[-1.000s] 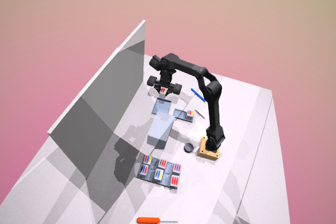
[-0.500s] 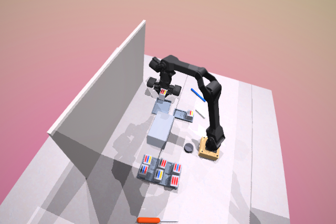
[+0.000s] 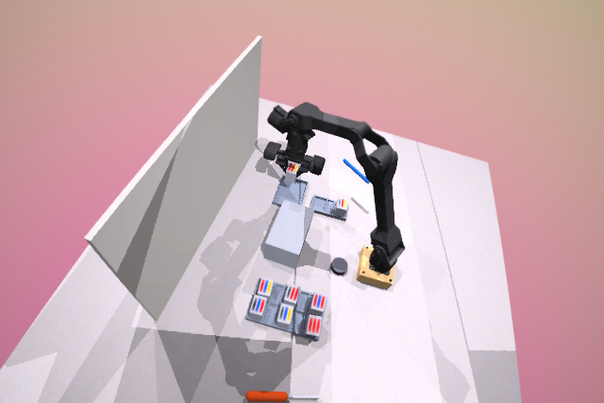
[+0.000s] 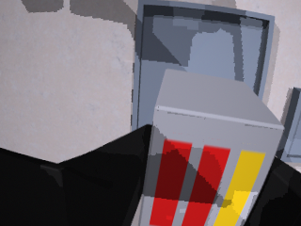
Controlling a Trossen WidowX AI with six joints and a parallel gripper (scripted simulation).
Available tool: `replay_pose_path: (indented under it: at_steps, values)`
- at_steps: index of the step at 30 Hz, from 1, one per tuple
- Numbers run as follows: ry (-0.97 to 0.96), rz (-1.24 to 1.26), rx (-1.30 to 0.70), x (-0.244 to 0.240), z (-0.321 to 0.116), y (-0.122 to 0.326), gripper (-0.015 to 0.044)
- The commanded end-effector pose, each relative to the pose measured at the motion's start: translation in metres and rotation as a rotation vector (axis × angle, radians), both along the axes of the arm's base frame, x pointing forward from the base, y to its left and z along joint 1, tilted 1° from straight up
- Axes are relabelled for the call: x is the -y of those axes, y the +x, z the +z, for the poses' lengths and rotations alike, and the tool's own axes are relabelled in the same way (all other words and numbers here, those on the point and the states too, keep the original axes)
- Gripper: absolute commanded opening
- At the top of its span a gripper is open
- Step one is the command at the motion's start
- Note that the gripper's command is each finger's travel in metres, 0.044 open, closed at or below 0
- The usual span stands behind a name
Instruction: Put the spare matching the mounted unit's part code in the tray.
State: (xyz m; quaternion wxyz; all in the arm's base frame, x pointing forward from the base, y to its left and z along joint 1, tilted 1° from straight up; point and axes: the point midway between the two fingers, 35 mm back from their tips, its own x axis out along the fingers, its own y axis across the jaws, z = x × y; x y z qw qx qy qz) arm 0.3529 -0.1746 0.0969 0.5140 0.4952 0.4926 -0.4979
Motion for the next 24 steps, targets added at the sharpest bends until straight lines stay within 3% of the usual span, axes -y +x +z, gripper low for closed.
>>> replay_pose_path:
  at_steps: [1,24]
  values:
    - [0.002,-0.004,0.002,0.0,-0.003,0.0,0.0]
    - [0.002,-0.004,0.002,0.0,-0.02,0.0,0.0]
